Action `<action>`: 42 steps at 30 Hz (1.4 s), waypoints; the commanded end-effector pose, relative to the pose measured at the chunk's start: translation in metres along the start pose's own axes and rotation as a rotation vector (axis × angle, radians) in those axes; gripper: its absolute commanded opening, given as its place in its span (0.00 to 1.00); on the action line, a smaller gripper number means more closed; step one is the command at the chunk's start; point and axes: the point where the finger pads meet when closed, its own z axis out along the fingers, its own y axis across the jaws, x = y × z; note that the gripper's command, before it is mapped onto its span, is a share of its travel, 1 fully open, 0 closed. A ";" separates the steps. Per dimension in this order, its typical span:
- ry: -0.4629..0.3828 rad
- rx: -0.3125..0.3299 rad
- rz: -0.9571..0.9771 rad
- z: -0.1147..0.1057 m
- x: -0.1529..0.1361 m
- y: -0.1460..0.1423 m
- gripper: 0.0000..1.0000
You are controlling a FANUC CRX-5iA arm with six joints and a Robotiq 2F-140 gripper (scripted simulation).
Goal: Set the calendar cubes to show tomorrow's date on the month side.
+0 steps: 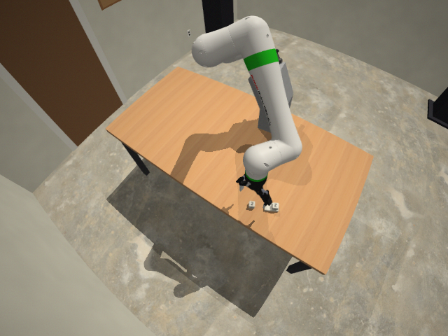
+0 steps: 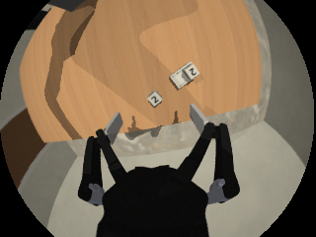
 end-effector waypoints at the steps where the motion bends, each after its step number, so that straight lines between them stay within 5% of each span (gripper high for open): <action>1: -0.015 0.005 0.173 0.001 0.000 0.000 1.00; 24: -0.016 -0.001 0.920 0.005 0.000 0.000 1.00; 32: -0.016 -0.002 0.991 0.005 0.000 0.000 1.00; 33: -0.016 -0.002 0.991 0.005 0.000 0.000 0.36; 42: -0.016 -0.002 0.991 0.005 0.000 0.000 0.36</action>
